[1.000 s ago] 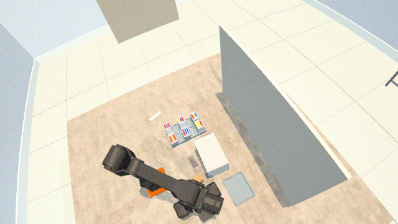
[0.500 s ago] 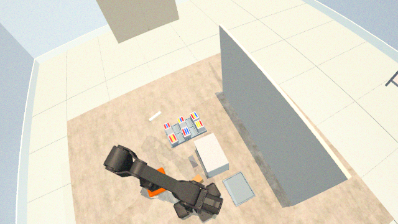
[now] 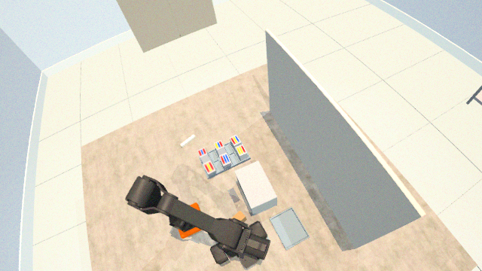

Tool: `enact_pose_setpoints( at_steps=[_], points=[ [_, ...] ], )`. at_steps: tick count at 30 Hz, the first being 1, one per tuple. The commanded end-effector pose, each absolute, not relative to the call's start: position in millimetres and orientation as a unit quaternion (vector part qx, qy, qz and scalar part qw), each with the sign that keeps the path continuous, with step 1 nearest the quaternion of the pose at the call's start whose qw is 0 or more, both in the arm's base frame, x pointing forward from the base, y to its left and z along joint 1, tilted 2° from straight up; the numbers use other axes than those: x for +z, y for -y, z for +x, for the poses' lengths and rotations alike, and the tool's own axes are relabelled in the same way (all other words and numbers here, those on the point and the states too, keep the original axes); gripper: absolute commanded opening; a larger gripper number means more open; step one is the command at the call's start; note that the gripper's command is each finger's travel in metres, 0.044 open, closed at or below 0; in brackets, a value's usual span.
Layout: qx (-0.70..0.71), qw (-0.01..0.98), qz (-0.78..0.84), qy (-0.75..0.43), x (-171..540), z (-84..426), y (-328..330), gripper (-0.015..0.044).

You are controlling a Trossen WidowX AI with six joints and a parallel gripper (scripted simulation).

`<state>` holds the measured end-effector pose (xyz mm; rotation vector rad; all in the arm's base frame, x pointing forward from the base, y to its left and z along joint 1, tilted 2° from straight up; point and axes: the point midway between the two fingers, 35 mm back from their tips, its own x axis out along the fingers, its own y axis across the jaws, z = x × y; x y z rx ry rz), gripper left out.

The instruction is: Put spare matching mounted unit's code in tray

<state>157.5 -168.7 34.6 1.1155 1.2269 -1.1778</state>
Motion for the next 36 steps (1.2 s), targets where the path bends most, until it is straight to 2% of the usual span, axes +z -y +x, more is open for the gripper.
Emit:
enact_pose_setpoints(
  at_steps=[1, 3, 12, 25, 36],
  points=[
    [-0.493, 0.526, 0.466, -0.513, 34.8, 157.6, 168.8, 0.0037],
    [-0.493, 0.526, 0.466, -0.513, 34.8, 157.6, 168.8, 0.0],
    [-0.493, 0.526, 0.466, -0.513, 38.4, 158.1, 169.1, 0.0],
    [-0.493, 0.526, 0.465, -0.514, 110.1, 158.8, 166.4, 0.0],
    [-0.492, 0.527, 0.464, -0.515, 124.7, 160.4, 168.4, 0.0]
  ],
)
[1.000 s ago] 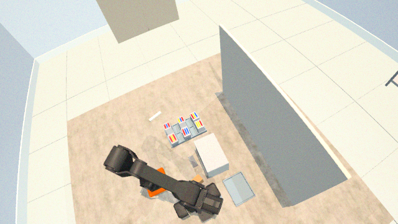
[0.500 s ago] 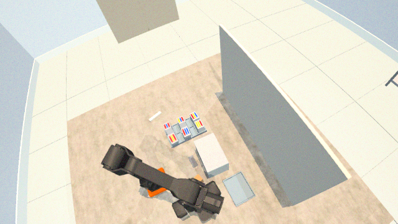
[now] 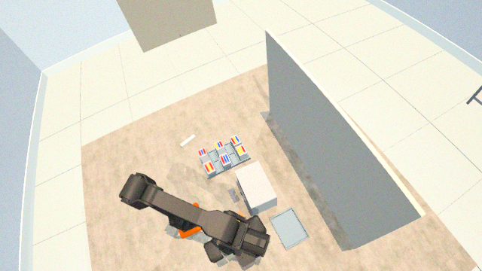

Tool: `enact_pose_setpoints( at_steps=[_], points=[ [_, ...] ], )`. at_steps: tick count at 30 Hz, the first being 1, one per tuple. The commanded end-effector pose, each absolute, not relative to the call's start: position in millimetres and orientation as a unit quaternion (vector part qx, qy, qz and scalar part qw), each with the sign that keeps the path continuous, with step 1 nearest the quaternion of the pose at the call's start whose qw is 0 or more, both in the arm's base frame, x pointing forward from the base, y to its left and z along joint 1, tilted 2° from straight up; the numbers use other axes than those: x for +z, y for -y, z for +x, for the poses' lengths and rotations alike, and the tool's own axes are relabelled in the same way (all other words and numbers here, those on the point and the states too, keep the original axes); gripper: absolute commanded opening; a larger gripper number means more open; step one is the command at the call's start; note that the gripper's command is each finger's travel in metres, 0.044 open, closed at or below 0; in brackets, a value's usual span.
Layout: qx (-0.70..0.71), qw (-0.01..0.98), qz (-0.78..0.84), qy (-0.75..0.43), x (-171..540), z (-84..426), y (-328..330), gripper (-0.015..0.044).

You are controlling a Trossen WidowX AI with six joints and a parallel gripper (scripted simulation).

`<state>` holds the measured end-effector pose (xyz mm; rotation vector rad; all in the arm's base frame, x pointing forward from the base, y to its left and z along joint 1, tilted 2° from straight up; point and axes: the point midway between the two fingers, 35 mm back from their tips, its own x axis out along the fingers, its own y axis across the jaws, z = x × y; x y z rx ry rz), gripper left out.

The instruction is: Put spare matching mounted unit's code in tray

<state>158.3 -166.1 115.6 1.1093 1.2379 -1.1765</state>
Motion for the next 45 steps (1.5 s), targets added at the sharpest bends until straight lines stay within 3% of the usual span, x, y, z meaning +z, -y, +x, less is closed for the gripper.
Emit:
enact_pose_setpoints(
  at_steps=[1, 20, 45],
  points=[
    [-0.492, 0.527, 0.464, -0.515, 128.7, 160.7, 168.8, 0.0],
    [-0.493, 0.527, 0.464, -0.514, 188.0, 163.3, 170.8, 0.0],
    [-0.49, 0.532, 0.465, -0.511, 197.6, 267.2, 186.0, 0.0]
  ],
)
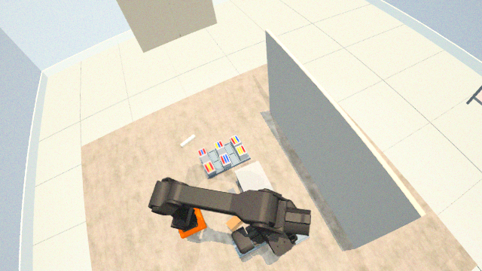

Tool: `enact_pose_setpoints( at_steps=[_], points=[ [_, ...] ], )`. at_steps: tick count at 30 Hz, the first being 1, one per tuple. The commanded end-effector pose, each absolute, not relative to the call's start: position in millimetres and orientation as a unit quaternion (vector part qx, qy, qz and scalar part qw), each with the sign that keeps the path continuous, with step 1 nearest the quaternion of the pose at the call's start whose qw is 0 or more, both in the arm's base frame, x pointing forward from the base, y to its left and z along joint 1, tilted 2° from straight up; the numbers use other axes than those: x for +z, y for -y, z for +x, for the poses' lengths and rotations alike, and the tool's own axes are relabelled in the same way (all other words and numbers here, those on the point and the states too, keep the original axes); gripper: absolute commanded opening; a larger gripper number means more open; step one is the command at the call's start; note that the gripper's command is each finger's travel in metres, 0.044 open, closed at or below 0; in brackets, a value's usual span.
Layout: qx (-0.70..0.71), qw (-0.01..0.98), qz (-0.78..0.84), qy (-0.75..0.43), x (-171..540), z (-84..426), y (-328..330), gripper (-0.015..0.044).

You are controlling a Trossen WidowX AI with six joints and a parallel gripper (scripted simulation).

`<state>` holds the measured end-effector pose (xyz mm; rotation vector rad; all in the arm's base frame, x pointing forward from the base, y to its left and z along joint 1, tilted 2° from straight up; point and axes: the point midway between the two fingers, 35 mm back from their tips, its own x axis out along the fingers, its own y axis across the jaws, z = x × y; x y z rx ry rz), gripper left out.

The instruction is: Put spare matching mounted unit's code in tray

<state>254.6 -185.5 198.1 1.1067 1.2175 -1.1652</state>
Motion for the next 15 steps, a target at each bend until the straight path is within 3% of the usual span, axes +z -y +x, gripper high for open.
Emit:
enact_pose_setpoints(
  at_steps=[1, 15],
  points=[
    [-0.49, 0.532, 0.465, -0.511, 197.5, 271.5, 185.9, 0.0],
    [-0.489, 0.531, 0.468, -0.51, 190.2, 331.4, 178.3, 0.0]
  ],
)
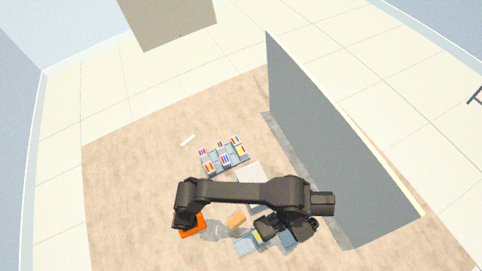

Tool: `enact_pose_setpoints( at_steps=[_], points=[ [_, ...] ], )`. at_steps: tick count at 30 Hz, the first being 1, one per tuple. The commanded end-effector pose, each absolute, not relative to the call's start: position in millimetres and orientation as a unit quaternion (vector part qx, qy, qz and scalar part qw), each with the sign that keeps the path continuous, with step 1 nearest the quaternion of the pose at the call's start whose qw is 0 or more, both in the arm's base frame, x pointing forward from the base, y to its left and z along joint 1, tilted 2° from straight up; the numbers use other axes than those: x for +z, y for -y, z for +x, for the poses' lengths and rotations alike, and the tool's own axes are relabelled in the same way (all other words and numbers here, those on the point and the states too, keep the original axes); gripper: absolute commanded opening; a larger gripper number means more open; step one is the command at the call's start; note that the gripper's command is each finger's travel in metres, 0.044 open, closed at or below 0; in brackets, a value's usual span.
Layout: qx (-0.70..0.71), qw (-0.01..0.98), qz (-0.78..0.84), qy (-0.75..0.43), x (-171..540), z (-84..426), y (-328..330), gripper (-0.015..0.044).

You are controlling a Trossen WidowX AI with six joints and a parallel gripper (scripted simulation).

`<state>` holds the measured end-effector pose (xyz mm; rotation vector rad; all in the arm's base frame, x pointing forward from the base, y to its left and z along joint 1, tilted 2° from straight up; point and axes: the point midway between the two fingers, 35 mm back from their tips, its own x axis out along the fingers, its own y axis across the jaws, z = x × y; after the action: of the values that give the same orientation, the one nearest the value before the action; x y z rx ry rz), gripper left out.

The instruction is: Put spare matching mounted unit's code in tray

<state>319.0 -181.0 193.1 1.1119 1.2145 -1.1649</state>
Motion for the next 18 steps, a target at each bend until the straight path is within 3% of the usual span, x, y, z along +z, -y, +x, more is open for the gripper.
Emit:
enact_pose_setpoints(
  at_steps=[1, 18],
  points=[
    [-0.489, 0.531, 0.468, -0.51, 189.3, 335.6, 177.3, 0.0],
    [-0.489, 0.531, 0.469, -0.509, 180.6, 343.4, 177.7, 0.0]
  ],
)
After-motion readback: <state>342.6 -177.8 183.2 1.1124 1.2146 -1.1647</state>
